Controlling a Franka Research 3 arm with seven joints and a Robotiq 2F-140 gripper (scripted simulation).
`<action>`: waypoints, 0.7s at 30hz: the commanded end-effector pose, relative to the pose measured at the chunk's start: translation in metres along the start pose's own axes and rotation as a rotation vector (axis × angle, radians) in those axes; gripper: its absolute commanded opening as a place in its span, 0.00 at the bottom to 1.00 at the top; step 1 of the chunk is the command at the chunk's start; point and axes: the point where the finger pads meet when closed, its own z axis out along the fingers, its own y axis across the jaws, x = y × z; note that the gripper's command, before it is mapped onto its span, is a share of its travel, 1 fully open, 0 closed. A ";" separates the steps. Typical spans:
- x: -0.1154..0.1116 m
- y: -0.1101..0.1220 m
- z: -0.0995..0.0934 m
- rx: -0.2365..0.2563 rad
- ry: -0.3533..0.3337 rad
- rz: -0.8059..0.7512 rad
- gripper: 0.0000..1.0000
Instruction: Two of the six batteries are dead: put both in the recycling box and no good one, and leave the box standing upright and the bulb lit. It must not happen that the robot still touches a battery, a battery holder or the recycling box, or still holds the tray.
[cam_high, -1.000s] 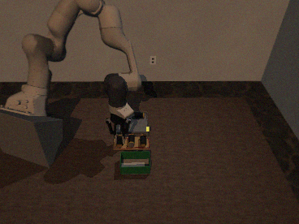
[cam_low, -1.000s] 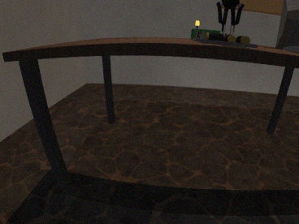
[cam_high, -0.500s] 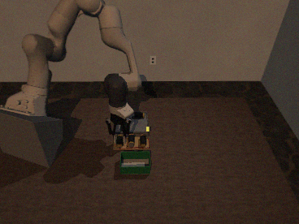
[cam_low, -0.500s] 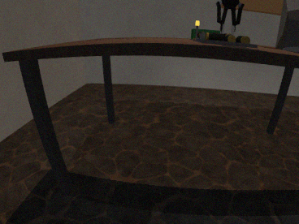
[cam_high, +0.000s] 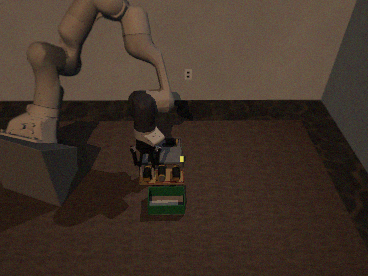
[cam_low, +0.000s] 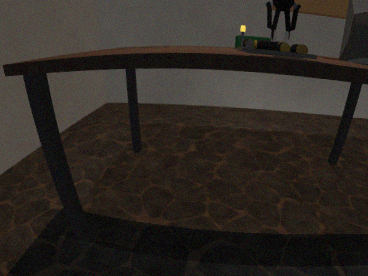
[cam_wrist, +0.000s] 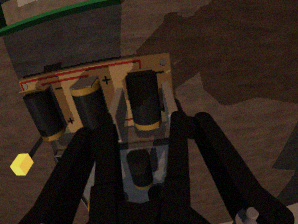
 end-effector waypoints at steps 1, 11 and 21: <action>0.000 -0.001 -0.001 0.001 0.001 -0.004 0.29; 0.000 -0.001 -0.039 0.001 0.001 -0.004 0.29; 0.000 -0.001 -0.063 0.001 0.001 -0.004 0.29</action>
